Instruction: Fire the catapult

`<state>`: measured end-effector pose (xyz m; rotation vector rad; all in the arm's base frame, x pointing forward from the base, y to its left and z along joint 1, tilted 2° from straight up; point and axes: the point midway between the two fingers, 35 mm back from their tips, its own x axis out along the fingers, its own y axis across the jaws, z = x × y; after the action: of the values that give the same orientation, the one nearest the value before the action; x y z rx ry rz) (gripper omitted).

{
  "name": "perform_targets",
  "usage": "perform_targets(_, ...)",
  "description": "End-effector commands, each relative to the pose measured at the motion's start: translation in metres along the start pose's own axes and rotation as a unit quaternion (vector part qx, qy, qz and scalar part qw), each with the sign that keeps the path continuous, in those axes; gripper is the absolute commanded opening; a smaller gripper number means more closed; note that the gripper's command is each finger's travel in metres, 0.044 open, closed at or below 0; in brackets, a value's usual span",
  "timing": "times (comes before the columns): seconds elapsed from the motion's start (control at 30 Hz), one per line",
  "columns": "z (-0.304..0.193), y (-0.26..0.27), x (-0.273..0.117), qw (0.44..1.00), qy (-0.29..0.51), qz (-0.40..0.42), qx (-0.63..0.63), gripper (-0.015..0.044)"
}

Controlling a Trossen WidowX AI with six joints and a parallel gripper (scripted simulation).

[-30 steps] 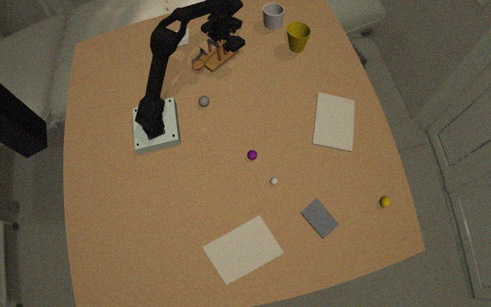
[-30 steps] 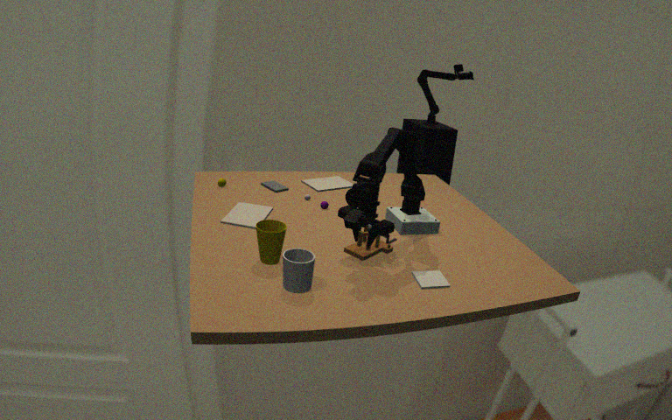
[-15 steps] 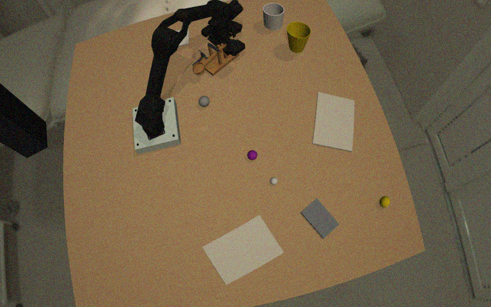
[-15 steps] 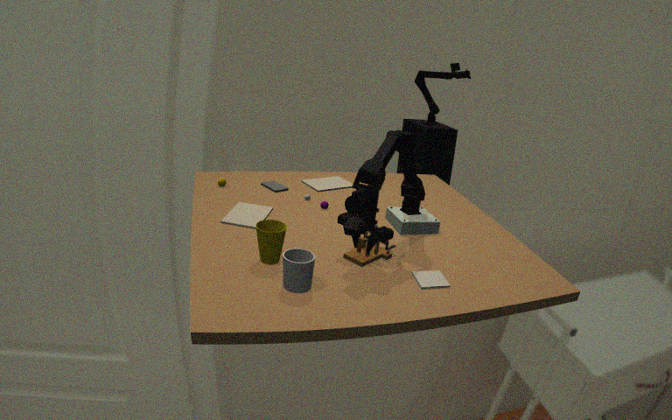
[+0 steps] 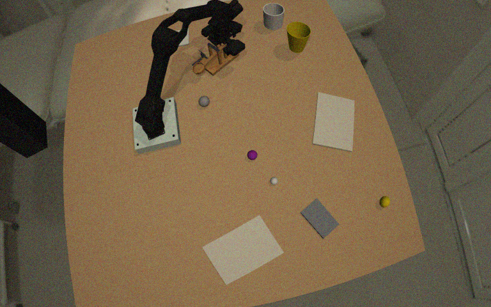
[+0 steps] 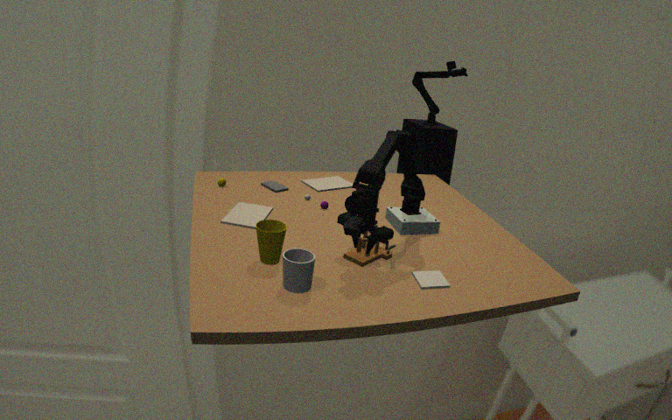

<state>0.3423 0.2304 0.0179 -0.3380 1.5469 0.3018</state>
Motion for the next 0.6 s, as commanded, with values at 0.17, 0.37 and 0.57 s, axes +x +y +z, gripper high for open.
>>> perform_targets(0.17, 0.003, 0.001, -0.021, 1.0, -0.001, 0.0, 0.0, 0.042)
perform_targets(0.37, 0.0, 0.0, -0.098, 1.0, 0.0, 0.0, 0.0, 0.044)
perform_targets(0.57, 0.001, 0.0, -0.083, 1.0, 0.005, -0.001, -0.002, 0.044)
